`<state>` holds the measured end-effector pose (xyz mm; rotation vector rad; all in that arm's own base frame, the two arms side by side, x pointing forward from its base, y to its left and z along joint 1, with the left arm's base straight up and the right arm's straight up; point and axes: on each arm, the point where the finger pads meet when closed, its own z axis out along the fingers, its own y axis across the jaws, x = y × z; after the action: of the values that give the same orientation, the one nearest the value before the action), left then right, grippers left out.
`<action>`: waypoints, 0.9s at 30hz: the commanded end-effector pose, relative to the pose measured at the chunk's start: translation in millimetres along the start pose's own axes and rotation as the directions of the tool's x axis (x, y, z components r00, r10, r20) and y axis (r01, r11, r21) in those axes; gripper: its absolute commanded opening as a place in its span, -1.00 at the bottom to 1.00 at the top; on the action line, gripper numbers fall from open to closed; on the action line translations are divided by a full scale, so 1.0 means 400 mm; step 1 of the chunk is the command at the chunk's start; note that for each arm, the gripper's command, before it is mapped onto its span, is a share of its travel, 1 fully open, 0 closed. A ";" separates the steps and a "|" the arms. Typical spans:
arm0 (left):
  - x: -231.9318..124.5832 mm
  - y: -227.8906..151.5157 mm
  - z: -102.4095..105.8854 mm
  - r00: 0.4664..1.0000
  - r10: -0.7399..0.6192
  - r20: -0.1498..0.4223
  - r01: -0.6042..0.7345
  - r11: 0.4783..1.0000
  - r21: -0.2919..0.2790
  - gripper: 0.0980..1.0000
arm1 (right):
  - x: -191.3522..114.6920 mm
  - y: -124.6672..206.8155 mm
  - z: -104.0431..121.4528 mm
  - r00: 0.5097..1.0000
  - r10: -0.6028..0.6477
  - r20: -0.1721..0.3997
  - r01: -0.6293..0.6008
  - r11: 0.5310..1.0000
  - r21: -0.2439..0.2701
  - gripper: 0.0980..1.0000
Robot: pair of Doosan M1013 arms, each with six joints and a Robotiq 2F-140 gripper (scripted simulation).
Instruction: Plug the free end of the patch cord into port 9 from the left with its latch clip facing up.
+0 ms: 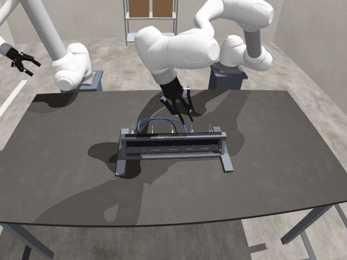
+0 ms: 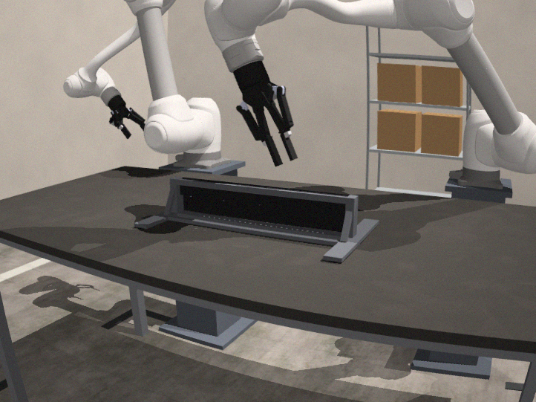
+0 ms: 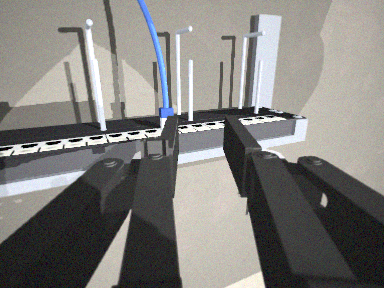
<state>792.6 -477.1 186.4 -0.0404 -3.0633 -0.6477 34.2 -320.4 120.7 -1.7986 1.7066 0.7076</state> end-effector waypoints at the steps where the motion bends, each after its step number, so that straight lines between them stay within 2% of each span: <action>1: -0.001 0.002 -0.005 1.000 -0.001 0.002 0.001 1.000 0.001 -0.55 | 0.000 0.000 -0.001 1.000 0.000 -0.001 0.000 1.000 0.000 1.00; 2: -0.001 0.002 -0.005 1.000 -0.001 0.002 0.001 1.000 0.001 -0.55 | 0.000 0.000 -0.001 1.000 0.000 -0.001 0.000 1.000 0.000 1.00; 3: -0.001 0.002 -0.005 1.000 -0.001 0.002 0.001 1.000 0.001 -1.00 | 0.000 0.000 -0.001 1.000 0.000 -0.001 0.000 1.000 0.000 1.00; 27: -0.001 0.002 -0.005 1.000 -0.001 0.002 0.001 1.000 0.001 -1.00 | 0.000 0.000 -0.001 1.000 0.000 -0.001 0.000 1.000 0.000 1.00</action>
<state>792.6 -477.1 186.7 -0.0404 -3.0632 -0.6478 34.2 -320.4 120.7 -1.7986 1.7066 0.7076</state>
